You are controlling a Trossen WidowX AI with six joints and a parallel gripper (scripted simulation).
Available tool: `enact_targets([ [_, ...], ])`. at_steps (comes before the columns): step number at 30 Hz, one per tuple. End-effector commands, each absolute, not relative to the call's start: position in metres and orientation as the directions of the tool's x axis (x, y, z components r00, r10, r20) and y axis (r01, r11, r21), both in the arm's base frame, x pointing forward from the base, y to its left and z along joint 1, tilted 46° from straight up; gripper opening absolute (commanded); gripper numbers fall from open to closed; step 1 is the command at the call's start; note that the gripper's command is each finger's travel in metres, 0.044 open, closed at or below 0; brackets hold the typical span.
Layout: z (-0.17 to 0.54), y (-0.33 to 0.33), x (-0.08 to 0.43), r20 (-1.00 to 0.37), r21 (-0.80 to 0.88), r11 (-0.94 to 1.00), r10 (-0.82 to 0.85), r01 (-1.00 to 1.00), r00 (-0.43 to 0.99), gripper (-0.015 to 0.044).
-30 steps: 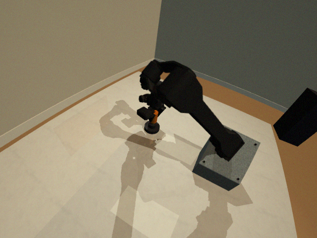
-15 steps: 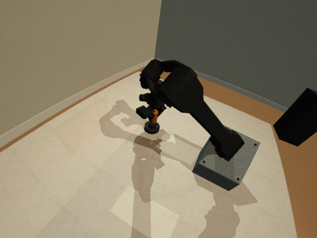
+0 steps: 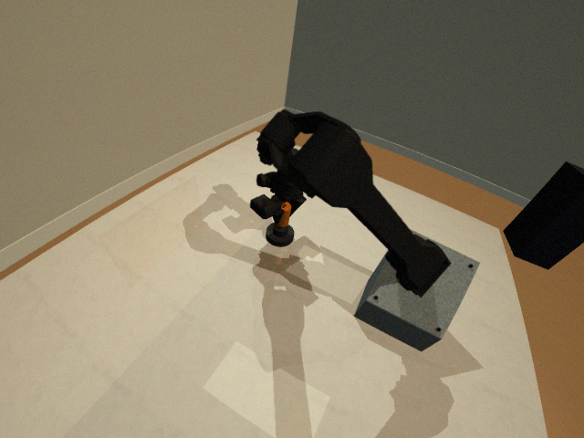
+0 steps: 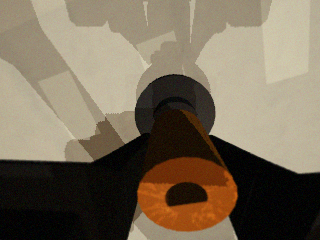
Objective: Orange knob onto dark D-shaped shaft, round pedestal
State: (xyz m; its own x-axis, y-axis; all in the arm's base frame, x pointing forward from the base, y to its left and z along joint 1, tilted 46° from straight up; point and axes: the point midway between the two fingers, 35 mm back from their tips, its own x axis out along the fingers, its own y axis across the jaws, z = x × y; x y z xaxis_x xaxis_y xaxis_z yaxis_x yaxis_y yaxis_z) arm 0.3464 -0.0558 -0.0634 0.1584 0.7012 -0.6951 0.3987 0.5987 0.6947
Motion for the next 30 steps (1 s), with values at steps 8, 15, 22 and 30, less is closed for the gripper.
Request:
enact_targets([
  [8, -0.0637, -0.0552, 0.3471, -0.694, 0.702, 0.61, 0.702, 0.367, 0.162, 0.0],
  [15, -0.0644, -0.0545, 0.3472, -0.694, 0.697, 0.599, 0.702, 0.394, 0.162, 0.0],
  [22, -0.0654, -0.0538, 0.3466, -0.694, 0.701, 0.606, 0.702, 0.377, 0.162, 0.0],
  [30, -0.0722, -0.0465, 0.3481, -0.693, 0.701, 0.605, 0.702, 0.377, 0.162, 0.0],
])
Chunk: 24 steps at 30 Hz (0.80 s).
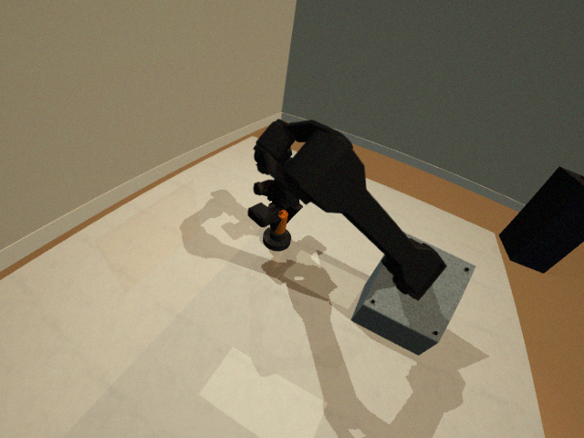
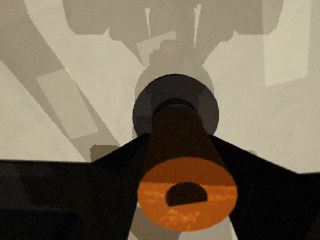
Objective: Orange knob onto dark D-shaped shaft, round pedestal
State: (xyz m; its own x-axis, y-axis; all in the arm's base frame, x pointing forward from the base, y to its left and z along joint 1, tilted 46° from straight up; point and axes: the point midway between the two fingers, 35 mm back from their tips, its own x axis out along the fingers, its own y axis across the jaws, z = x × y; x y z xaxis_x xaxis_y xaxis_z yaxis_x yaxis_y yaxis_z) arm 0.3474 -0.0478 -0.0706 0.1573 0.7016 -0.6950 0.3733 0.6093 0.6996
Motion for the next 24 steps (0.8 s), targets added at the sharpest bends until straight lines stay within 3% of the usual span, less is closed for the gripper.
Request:
enact_targets([
  [1, -0.0731, -0.0457, 0.3483, -0.693, 0.701, 0.605, 0.702, 0.377, 0.162, 0.0],
  [11, -0.0743, -0.0445, 0.3481, -0.695, 0.7, 0.609, 0.702, 0.374, 0.157, 0.0],
  [24, -0.0743, -0.0445, 0.3481, -0.695, 0.7, 0.609, 0.702, 0.374, 0.157, 0.0341],
])
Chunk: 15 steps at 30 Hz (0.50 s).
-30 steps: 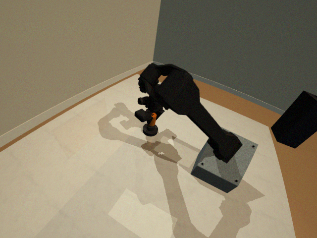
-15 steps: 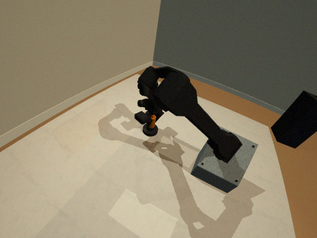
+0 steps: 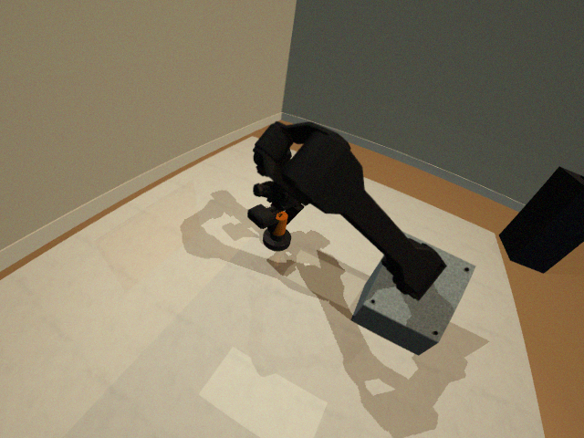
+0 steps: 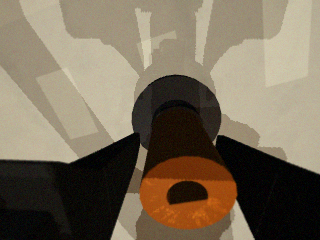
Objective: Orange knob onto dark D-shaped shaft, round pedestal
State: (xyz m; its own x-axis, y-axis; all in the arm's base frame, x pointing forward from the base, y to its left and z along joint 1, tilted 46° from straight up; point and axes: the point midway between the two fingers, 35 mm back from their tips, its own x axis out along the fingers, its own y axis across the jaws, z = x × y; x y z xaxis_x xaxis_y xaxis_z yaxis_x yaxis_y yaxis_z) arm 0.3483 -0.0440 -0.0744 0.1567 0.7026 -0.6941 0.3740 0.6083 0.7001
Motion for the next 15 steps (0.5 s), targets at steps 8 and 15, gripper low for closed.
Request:
enact_targets([
  [8, -0.074, -0.045, 0.348, -0.695, 0.7, 0.609, 0.702, 0.374, 0.157, 0.044],
  [15, -0.017, -0.105, 0.336, -0.699, 0.695, 0.613, 0.698, 0.376, 0.156, 0.044],
])
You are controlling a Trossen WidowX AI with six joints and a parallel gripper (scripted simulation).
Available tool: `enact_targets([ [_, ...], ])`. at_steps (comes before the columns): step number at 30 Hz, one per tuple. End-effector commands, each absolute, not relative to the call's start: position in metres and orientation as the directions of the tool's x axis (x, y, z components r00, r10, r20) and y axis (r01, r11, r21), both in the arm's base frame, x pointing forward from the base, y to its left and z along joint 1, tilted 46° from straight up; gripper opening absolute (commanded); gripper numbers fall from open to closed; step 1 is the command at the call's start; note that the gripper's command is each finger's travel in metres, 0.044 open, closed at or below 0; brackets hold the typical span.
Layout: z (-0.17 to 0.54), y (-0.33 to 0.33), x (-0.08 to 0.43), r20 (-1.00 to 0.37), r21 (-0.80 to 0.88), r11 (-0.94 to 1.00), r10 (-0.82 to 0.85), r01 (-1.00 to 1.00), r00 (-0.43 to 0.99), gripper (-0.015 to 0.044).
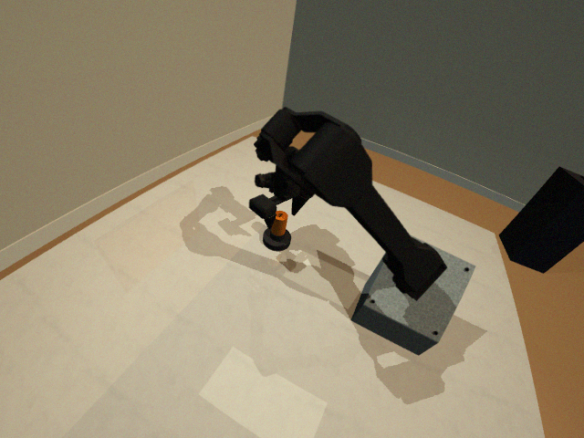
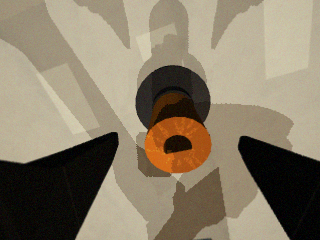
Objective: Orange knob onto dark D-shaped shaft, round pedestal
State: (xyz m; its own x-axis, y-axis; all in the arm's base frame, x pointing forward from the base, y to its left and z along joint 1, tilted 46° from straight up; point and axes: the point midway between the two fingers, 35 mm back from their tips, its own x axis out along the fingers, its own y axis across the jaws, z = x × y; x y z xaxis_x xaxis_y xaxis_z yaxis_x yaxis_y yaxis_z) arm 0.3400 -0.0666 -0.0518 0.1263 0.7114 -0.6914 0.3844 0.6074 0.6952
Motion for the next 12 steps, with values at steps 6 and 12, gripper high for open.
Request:
enact_targets([
  [6, -0.0092, -0.1144, 0.3346, -0.698, 0.696, 0.612, 0.699, 0.375, 0.156, 0.044],
  [12, -0.0092, -0.1144, 0.3346, -0.698, 0.696, 0.612, 0.699, 0.375, 0.156, 0.044],
])
